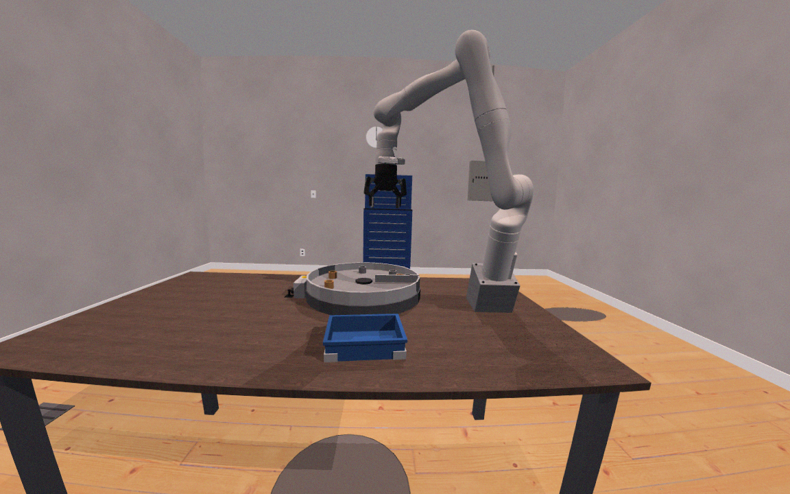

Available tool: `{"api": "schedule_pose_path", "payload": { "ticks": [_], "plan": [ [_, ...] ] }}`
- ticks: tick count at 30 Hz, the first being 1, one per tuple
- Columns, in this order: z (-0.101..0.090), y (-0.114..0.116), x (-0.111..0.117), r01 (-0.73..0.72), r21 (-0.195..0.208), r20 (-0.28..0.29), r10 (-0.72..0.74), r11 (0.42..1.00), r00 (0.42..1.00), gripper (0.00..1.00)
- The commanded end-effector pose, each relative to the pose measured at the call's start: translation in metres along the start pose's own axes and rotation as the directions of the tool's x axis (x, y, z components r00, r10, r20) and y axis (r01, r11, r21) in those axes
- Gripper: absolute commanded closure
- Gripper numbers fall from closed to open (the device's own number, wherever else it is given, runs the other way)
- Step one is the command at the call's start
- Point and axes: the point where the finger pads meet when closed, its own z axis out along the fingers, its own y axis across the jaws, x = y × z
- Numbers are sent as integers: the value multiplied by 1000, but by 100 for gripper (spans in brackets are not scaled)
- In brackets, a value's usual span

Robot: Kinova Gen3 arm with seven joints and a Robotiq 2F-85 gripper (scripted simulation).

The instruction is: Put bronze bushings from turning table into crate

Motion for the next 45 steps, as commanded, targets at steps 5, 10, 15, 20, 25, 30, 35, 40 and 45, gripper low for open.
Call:
{"api": "schedule_pose_path", "payload": {
  "ticks": [5, 10, 15, 20, 25, 30, 35, 40, 45],
  "plan": [
    [1, -1, -1, -5, -1, -5, 5, 1000, 1000, 0],
    [14, -20, -26, -4, 0, -5, 4, 1000, 1000, 0],
    [22, -33, -43, -3, 0, -5, 3, 1000, 1000, 0],
    [22, -33, -43, -3, 0, -5, 3, 1000, 1000, 0],
    [27, -39, -51, -3, 0, -5, 3, 1000, 1000, 0],
    [44, -65, -85, -1, 1, -6, 1, 1000, 1000, 0],
    [44, -65, -85, -1, 1, -6, 1, 1000, 1000, 0],
    [44, -65, -85, -1, 1, -6, 1, 1000, 1000, 0],
    [61, -91, -118, 1, 1, -6, -1, 1000, 1000, 0]
  ]
}}
